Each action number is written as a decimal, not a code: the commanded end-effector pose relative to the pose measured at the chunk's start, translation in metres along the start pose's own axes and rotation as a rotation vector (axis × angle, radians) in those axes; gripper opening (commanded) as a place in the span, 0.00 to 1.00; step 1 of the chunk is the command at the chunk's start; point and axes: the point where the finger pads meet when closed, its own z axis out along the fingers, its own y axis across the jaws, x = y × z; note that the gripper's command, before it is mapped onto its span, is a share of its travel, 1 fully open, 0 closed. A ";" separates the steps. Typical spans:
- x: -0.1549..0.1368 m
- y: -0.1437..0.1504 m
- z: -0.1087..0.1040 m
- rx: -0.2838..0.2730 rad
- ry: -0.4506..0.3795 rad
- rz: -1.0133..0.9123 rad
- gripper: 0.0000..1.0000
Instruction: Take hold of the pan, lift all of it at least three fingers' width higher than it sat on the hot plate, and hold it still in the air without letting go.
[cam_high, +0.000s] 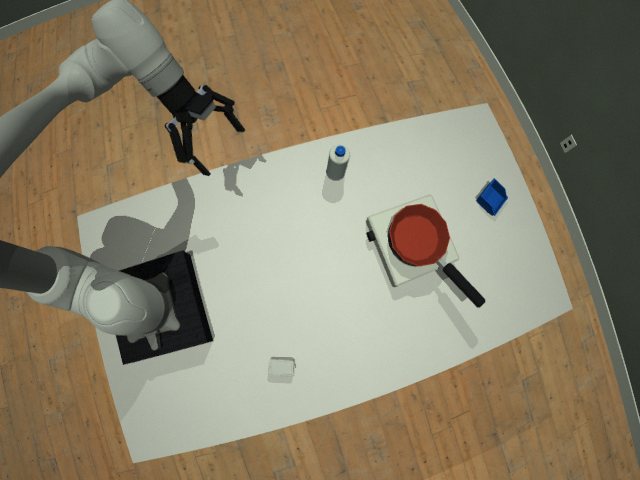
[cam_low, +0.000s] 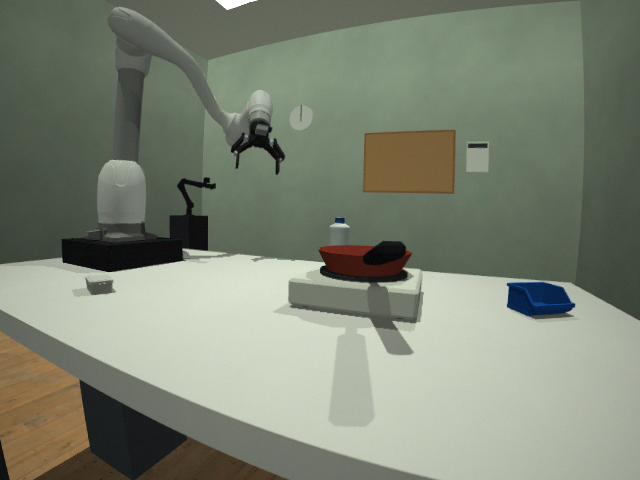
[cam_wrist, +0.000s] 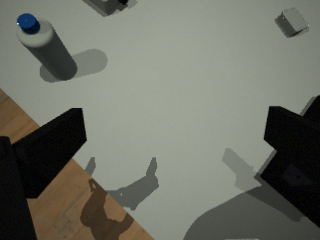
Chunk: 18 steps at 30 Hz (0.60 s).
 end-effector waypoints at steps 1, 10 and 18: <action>0.000 0.000 0.000 0.001 0.000 0.000 1.00; 0.000 0.000 0.000 0.001 0.000 0.000 1.00; 0.000 0.000 0.000 0.001 0.000 0.000 0.41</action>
